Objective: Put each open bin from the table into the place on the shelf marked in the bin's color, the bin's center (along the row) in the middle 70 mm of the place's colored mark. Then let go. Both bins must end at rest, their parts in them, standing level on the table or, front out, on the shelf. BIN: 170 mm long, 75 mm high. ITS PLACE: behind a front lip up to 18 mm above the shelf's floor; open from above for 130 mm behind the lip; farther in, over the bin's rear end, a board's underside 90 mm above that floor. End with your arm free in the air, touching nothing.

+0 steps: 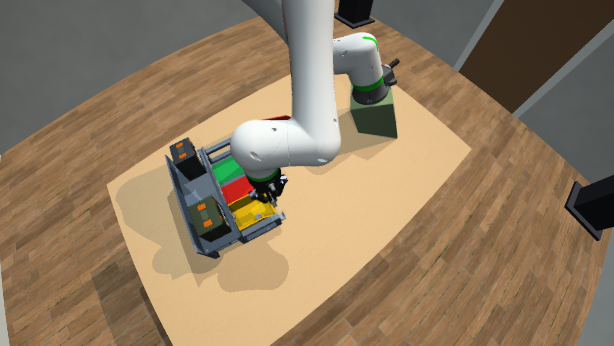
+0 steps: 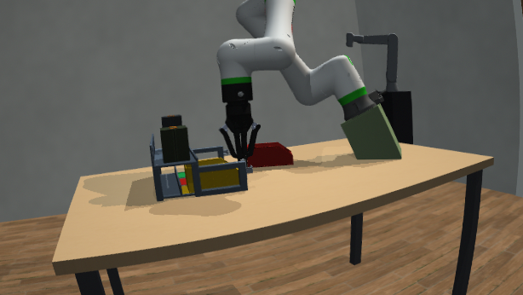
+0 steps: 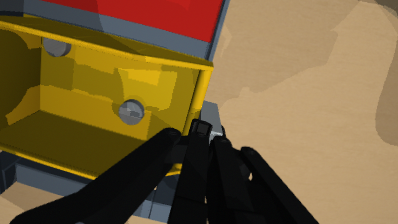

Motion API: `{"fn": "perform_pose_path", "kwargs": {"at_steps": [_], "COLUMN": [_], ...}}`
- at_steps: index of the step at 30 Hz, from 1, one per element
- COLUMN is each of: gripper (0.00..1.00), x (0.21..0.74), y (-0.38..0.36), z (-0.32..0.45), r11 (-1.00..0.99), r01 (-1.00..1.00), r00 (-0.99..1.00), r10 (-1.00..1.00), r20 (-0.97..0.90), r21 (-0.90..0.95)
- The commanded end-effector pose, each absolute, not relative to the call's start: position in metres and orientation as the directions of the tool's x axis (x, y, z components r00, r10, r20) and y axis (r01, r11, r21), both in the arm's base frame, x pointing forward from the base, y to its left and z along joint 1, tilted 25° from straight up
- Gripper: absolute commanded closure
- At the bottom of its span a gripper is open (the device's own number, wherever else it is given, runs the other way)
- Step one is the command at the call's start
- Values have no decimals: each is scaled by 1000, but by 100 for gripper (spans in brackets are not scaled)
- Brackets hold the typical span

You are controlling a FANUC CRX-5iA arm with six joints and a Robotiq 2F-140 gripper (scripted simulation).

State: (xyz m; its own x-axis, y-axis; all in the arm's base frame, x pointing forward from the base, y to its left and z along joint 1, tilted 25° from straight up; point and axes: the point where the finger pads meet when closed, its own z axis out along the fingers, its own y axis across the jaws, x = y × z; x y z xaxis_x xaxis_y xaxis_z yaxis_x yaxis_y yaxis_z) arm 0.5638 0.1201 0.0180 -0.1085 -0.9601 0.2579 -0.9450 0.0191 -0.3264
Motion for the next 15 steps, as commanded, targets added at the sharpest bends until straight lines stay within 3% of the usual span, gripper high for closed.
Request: {"fn": "perform_pose_path", "kwargs": {"at_steps": [1,15], "gripper": [100,100], "x": [565,570], "y": [120,120], "z": [18,20], "r11": [19,19], "r01": [-945,-945], "r00": [-108,-108], "r10": [-960,-960], "r20": [258,258], "r21": [-327,-327]}}
